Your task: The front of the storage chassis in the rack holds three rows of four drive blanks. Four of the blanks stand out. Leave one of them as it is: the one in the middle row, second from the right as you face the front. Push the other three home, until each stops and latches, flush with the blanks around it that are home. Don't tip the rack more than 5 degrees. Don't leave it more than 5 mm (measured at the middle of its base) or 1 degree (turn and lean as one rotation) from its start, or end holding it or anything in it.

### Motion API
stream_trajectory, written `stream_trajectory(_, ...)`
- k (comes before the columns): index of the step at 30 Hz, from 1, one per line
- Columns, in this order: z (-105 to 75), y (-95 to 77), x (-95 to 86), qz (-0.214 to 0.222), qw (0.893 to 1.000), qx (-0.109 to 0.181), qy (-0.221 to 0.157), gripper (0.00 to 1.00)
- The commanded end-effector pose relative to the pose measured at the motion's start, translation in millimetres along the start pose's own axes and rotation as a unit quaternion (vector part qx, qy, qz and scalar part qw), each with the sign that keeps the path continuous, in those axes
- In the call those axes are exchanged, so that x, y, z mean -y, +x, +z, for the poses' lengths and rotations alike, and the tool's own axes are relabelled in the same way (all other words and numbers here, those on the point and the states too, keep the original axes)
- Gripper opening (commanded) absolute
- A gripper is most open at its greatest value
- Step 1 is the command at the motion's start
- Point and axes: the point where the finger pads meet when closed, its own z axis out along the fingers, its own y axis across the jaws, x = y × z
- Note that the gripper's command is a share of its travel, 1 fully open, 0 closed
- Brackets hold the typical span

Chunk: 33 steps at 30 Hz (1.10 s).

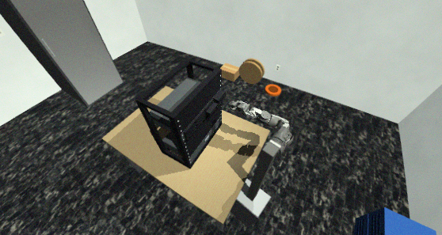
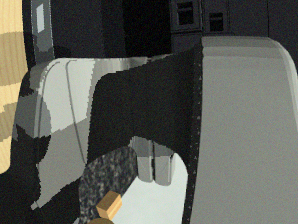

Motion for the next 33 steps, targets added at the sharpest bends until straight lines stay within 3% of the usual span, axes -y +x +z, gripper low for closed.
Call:
stream_trajectory(1, 0.1, 2.3, -5.7, 0.0, 1.0, -0.021, -0.019, 0.0)
stream_trajectory(12, 3.6, -3.8, -2.7, 0.0, 1.0, -0.021, -0.019, 0.0)
stream_trajectory(24, 59.6, -1.0, -4.7, 0.0, 1.0, -0.021, -0.018, 0.0)
stream_trajectory(33, 65.3, 0.2, -6.5, -0.001, 1.0, -0.022, -0.02, 0.0)
